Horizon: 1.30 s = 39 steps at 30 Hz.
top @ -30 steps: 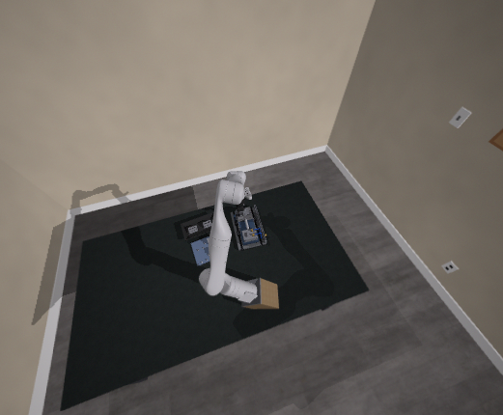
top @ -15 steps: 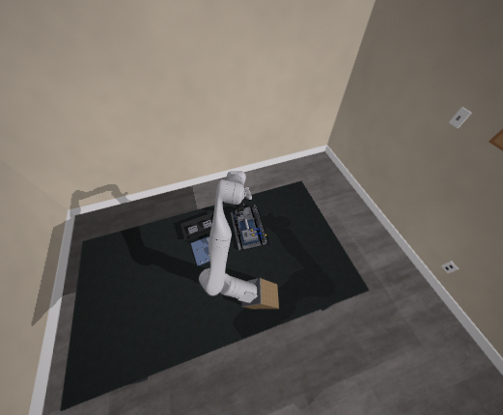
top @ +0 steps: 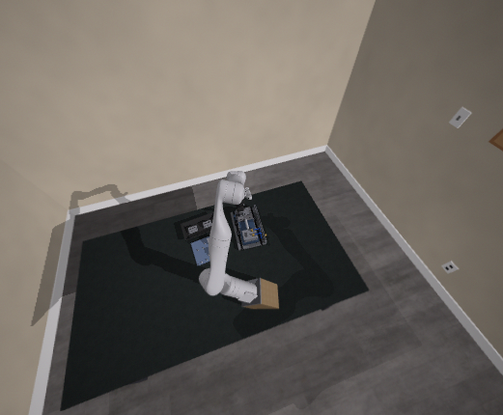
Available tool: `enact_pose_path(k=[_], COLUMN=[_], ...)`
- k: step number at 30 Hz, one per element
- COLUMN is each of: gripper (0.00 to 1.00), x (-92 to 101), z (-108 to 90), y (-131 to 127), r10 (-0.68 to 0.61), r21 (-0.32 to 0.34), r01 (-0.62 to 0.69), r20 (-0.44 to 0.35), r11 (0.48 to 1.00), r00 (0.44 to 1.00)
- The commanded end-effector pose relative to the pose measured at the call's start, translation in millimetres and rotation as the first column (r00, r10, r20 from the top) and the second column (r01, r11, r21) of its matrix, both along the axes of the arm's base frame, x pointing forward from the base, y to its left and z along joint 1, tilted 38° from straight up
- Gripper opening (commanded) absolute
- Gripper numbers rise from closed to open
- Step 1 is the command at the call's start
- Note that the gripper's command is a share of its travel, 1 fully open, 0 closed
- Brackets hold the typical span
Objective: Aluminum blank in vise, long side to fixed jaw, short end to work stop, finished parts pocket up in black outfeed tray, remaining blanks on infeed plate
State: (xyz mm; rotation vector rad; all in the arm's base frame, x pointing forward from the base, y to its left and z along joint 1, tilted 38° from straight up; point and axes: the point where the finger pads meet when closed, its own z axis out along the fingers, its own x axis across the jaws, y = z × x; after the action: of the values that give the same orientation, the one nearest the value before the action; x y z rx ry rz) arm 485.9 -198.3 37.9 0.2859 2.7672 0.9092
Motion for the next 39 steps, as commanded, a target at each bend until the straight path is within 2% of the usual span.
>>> enact_pose_path(k=[1,10,24,39], gripper=[1.00,1.00,1.00,1.00], x=[0.0,-2.3,-12.6,-19.1], z=[1.2,8.0,39.1,58.4], y=[-2,-6,-28,-42], r10=[-0.002,-0.002,-0.002,-0.002], r21=[-0.001,-0.001,-0.001,-0.001], r01=[0.002,0.002,0.002,0.002], r20=[0.001,0.001,0.001,0.001], r11=[1.000,1.000,1.000,1.000], r00=[1.000,1.000,1.000,1.000])
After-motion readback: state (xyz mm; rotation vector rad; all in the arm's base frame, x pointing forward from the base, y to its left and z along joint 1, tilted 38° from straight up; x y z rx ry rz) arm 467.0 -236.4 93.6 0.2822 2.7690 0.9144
